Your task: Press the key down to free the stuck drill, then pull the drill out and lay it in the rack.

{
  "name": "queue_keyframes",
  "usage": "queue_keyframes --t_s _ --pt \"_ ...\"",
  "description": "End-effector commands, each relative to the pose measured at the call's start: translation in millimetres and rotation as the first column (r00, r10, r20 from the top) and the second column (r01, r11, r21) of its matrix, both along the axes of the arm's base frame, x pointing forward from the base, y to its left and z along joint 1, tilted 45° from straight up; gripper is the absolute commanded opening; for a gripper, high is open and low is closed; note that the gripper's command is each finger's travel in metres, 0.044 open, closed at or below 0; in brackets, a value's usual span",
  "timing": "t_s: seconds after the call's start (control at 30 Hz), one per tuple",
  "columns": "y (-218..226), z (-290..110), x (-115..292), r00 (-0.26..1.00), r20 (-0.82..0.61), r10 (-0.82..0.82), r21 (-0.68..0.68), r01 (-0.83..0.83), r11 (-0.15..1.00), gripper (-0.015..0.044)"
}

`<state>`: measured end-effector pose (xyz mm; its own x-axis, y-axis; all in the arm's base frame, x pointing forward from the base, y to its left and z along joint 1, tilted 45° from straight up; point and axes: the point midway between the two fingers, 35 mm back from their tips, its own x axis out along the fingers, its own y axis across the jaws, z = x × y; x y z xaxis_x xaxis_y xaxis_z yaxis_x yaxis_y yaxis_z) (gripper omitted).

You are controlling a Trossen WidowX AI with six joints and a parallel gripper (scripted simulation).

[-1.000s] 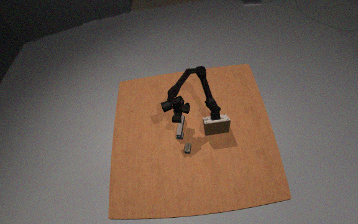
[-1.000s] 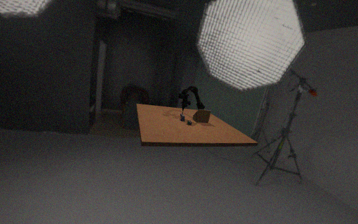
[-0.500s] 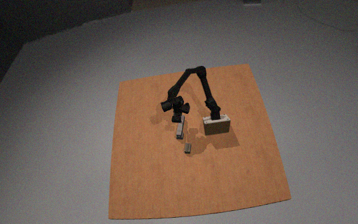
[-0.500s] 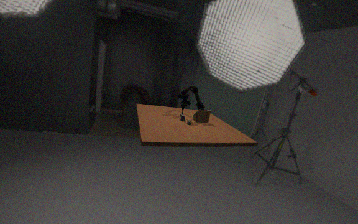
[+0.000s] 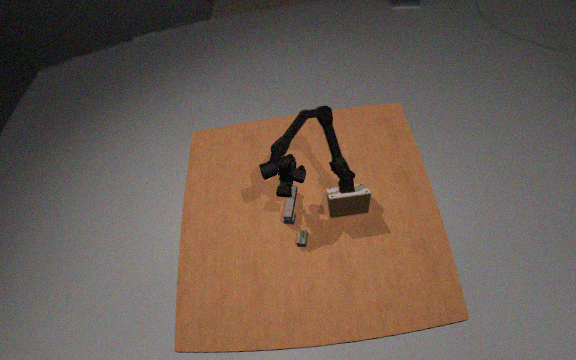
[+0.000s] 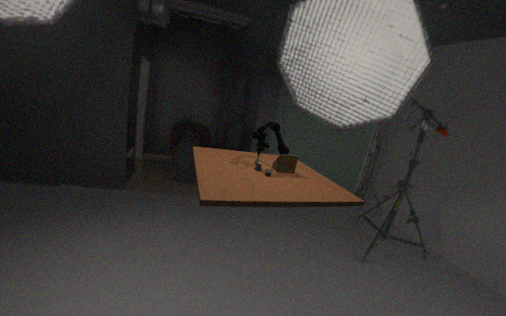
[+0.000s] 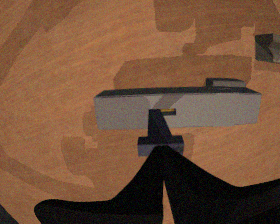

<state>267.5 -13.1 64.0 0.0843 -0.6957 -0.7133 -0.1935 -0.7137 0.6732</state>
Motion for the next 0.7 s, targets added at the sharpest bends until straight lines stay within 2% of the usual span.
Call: queue_keyframes --t_s 0.0,0.67 --pt "-8.8 -11.1 -6.1 0.999 -0.03 -0.02 -0.007 0.02 1.0 0.0" --pt "-16.3 -19.7 -6.7 0.999 -0.03 -0.02 -0.008 0.02 1.0 0.0"
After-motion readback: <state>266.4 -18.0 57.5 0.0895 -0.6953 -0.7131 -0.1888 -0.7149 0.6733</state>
